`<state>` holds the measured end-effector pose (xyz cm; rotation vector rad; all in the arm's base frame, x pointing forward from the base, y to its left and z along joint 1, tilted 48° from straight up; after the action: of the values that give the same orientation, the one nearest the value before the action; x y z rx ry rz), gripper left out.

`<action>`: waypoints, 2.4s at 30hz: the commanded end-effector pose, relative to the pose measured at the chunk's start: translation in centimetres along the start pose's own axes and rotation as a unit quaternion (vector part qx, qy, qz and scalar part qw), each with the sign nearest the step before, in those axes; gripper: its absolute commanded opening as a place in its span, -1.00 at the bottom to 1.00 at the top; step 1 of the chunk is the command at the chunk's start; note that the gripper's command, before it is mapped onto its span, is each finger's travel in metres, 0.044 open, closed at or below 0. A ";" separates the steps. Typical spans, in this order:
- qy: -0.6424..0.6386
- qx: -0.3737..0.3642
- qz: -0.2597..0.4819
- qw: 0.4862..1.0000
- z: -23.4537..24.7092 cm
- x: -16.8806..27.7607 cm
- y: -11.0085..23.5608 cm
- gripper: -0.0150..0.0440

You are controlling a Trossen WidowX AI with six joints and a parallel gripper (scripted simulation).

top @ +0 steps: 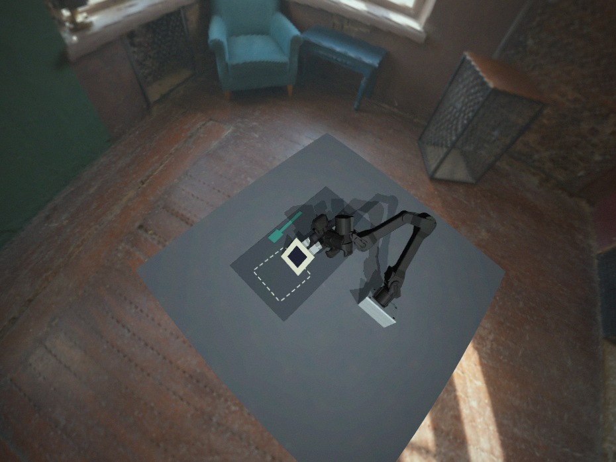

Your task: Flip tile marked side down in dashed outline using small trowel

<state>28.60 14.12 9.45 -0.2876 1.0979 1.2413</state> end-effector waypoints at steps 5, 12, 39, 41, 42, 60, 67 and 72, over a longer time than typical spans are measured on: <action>-0.005 -0.008 0.004 1.000 1.1 1.8 0.5 -0.49; -0.005 -0.008 0.004 1.000 1.3 3.0 0.6 -0.49; -0.006 -0.008 0.004 1.000 1.1 6.5 0.2 -0.49; -0.006 -0.008 0.004 1.000 1.0 6.9 0.1 -0.49; -0.006 -0.008 0.004 1.000 0.9 7.1 0.0 -0.49; -0.006 -0.009 0.004 1.000 -0.7 9.8 -1.5 -0.49; -0.007 -0.009 0.004 1.000 -0.7 9.6 -1.6 -0.49; -0.007 -0.009 0.004 1.000 0.0 8.4 -1.2 -0.49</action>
<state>28.64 18.57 0.93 -0.2859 1.1017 1.2505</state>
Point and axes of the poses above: the point midway between the two fingers, 35 mm back from their tips, its own y axis back along the fingers, its own z axis across the jaws, x = y × z, the point moved 8 cm from there along y, back along the fingers, and after that the axes turned 4 degrees about y, right-handed, at the moved point
